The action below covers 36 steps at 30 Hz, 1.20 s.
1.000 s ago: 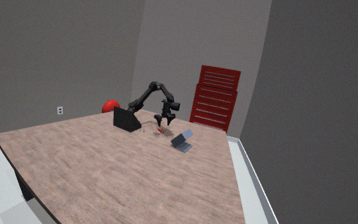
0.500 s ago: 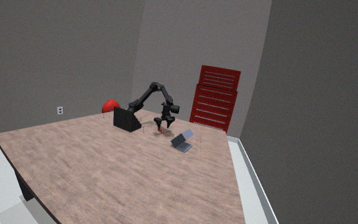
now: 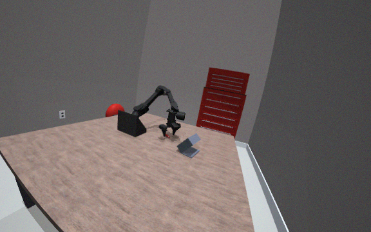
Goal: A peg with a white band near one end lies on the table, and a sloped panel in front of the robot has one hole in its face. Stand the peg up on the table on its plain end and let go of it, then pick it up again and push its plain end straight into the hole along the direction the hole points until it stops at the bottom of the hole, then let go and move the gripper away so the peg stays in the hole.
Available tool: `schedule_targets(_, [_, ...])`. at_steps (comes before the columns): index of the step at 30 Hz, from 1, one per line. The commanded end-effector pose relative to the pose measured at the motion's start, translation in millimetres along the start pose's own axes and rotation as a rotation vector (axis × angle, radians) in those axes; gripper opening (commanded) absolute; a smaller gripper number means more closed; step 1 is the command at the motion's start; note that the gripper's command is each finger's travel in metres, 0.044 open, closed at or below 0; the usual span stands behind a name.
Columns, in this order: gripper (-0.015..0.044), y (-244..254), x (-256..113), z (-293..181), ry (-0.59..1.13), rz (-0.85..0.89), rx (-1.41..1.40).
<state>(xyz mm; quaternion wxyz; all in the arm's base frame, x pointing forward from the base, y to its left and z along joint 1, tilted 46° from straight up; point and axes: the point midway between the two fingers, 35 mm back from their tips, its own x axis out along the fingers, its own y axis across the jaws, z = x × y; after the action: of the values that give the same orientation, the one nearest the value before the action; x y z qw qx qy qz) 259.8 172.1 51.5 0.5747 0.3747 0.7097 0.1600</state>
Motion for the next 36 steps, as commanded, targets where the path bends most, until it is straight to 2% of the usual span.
schedule_targets(1, [0.044, -3.5, 7.6, -1.1, 0.006, -0.004, 0.013])
schedule_targets(2, [0.044, -3.5, 7.8, -1.2, 0.006, -0.004, 0.013])
schedule_targets(15, [0.011, -3.5, 7.8, -1.2, 0.006, -0.004, 0.013])
schedule_targets(25, [0.011, -3.5, 7.8, -1.2, 0.006, -0.004, 0.013])
schedule_targets(36, [0.0051, -3.5, 7.8, -1.2, 0.006, -0.004, 0.013])
